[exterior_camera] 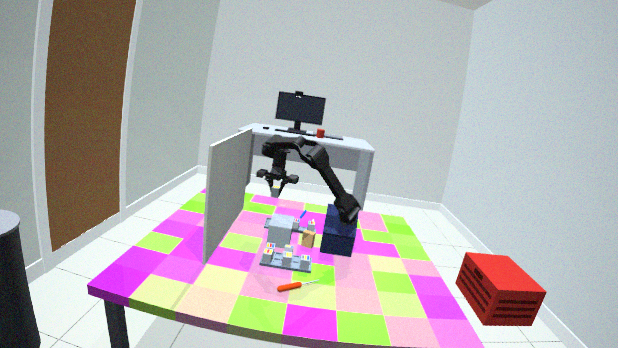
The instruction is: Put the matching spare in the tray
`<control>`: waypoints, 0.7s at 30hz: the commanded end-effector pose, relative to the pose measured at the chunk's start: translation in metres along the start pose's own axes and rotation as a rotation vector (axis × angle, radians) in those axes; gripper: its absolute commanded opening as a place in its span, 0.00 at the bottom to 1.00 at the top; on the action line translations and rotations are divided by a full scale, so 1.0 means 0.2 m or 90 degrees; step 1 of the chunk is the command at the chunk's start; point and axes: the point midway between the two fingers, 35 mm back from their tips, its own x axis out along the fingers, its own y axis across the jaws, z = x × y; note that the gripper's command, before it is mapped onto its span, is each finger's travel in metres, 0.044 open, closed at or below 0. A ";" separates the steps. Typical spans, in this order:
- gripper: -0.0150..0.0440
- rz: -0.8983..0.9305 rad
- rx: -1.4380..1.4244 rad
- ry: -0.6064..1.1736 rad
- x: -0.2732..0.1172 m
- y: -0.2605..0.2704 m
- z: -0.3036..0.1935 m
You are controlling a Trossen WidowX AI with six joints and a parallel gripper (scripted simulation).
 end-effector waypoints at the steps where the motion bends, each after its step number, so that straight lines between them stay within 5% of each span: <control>1: 0.25 -0.003 -0.010 0.001 0.01 -0.03 -0.12; 21: 0.25 -0.007 -0.044 -0.014 0.14 -0.05 -0.56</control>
